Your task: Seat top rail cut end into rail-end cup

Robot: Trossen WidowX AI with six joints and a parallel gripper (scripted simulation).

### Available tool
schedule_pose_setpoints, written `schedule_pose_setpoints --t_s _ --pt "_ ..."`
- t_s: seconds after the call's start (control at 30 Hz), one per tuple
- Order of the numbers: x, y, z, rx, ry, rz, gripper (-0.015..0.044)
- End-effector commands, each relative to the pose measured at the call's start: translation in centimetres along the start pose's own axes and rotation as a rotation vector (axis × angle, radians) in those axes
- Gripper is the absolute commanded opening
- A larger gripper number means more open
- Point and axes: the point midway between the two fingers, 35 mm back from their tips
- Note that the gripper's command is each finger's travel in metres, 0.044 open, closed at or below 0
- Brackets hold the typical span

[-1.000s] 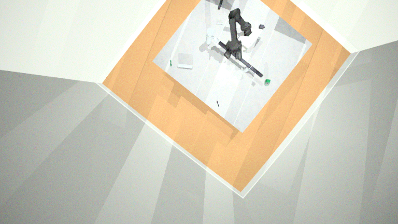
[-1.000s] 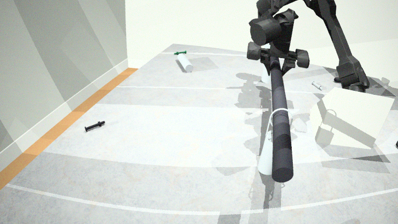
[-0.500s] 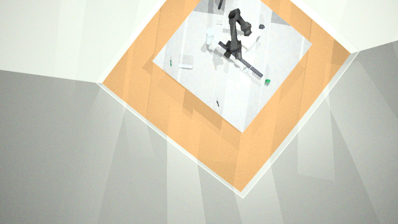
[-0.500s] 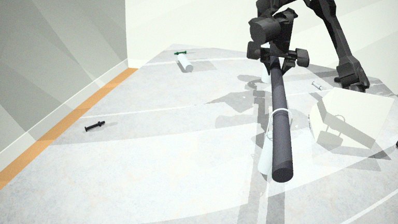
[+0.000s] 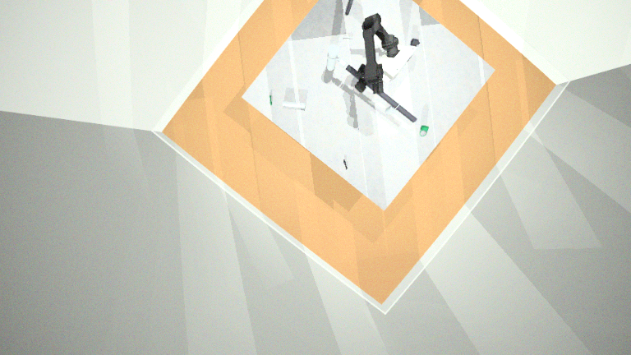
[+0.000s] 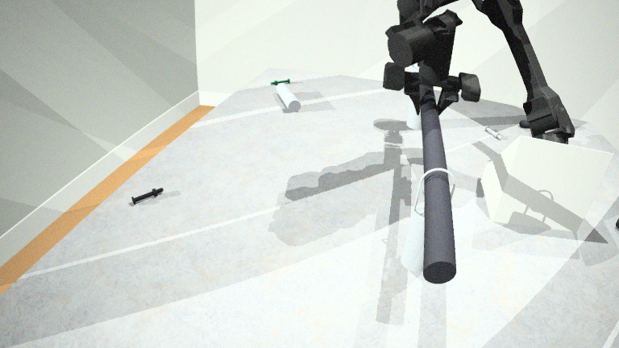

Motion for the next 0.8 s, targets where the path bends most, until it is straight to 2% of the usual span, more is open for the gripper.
schedule_pose_setpoints --t_s 0.0,0.77 --pt "0.2 0.3 0.3 -0.005 0.009 -0.001 0.0000" --pt "-0.7 1.6 0.1 0.003 -0.009 0.001 0.0000"
Point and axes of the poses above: the point midway between the two fingers, 35 mm back from their tips, its own x axis back along the fingers, its own z axis across the jaws, y = z × x, and after that the axes turned 3 degrees about -x, right-handed
